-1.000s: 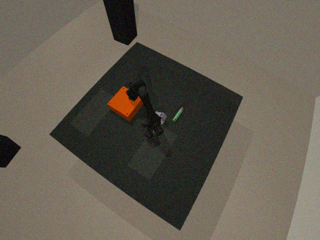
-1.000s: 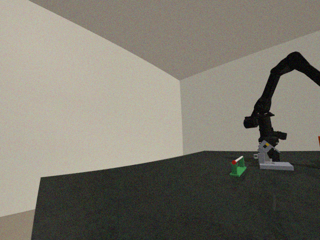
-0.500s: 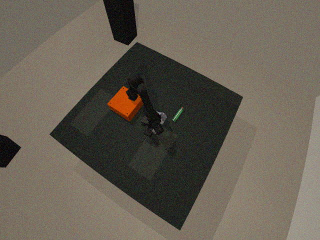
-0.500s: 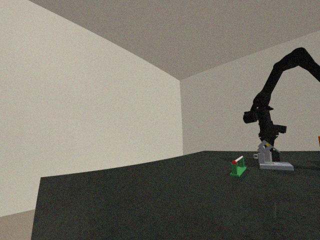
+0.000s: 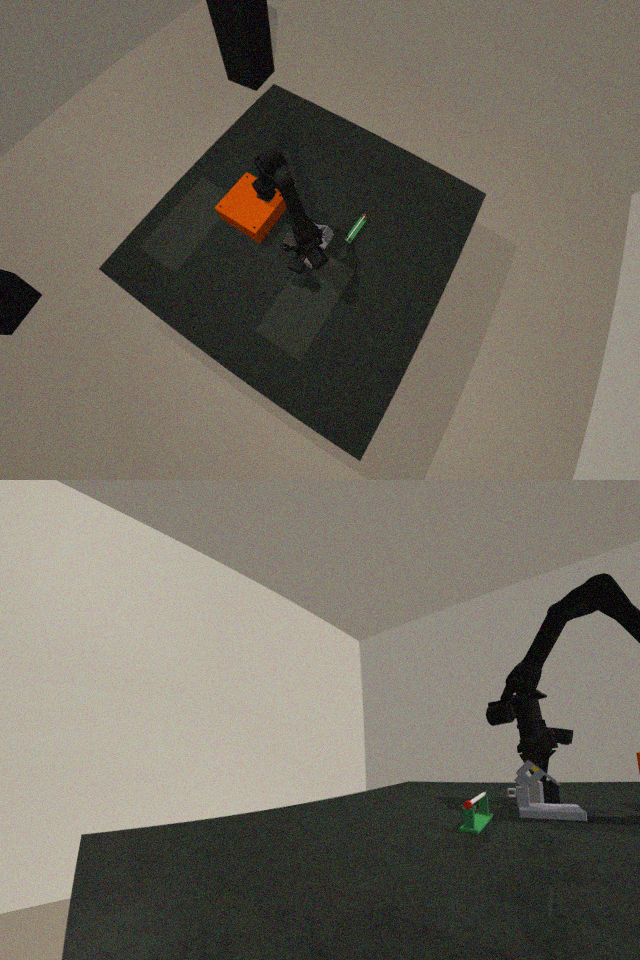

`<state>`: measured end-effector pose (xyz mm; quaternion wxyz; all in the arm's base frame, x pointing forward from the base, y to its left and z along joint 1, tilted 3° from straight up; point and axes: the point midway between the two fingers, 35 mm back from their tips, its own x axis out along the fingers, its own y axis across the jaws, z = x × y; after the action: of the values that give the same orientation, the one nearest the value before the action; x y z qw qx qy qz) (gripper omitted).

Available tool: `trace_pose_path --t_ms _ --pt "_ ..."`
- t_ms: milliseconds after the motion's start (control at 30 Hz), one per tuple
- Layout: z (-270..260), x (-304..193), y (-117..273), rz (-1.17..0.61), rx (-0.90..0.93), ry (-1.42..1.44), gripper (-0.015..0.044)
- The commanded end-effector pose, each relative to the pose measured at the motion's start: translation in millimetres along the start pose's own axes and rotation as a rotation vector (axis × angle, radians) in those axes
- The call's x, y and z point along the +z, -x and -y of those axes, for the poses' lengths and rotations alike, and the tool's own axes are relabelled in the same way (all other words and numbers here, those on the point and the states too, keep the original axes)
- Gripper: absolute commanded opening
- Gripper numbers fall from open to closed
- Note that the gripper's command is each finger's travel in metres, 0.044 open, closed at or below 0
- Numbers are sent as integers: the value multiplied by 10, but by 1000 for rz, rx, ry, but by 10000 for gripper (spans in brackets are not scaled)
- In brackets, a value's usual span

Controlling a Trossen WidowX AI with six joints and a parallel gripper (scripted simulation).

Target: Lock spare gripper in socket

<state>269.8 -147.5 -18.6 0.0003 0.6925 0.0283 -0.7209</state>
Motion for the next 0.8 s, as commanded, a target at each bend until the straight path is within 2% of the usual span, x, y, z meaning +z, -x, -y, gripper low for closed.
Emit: trace_pose_path --t_ms 0,167,367,467,767 --pt "-1 -2 -5 -1 0 0 440" --pt "-4 -7 101 -1 0 0 440" --pt "11 16 584 0 0 0 440" --pt "6 7 504 -2 -1 13 440" --pt "-4 -8 563 -139 51 793 440"
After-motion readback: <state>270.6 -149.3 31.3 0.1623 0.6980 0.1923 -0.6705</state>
